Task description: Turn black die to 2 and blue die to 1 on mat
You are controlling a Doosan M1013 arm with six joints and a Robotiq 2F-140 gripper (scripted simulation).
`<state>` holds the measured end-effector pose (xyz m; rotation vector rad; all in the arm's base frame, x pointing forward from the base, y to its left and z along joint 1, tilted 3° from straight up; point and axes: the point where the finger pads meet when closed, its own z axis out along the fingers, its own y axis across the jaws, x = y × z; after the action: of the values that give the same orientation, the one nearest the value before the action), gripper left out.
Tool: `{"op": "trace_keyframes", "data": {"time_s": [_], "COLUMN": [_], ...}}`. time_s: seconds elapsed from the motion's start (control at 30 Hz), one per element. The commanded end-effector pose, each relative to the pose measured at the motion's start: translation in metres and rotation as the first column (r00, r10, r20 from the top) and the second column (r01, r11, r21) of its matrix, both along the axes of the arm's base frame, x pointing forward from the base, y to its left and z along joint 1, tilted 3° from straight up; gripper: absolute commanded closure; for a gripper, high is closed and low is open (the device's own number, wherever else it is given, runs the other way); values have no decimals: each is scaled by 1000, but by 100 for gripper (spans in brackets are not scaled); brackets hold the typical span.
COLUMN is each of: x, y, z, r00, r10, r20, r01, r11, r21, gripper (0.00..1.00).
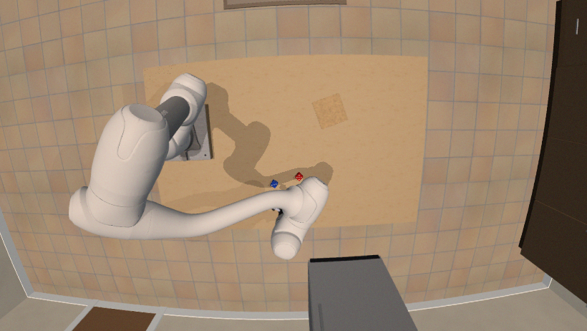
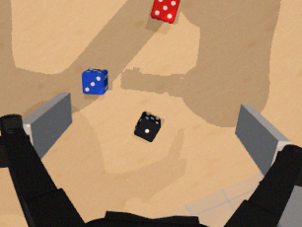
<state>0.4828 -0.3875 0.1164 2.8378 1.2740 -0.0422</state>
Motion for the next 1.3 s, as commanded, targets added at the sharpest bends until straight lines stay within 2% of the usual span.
{"op": "trace_keyframes", "data": {"time_s": [0.0,0.03,0.07,0.23,0.77,0.97,1.03,1.07,1.27], "x": [-15,-15,-31,-54,-54,-54,-54,-54,-54], "y": [-15,-15,-29,-48,-49,-49,-49,-49,-49], "z": [1,1,1,1,1,-28,-31,-31,-31], "r00": [992,992,971,916,915,915,915,915,915], "r10": [-125,-125,-240,-400,-403,-404,-404,-404,-404], "r20": [2,2,8,16,16,16,16,16,16], "r01": [125,125,240,400,404,404,404,404,404], "r11": [992,992,971,917,915,915,915,915,915], "r21": [-6,-6,-7,-8,-8,-7,-7,-7,-7], "gripper": [0,0,0,0,0,0,0,65,65]}}
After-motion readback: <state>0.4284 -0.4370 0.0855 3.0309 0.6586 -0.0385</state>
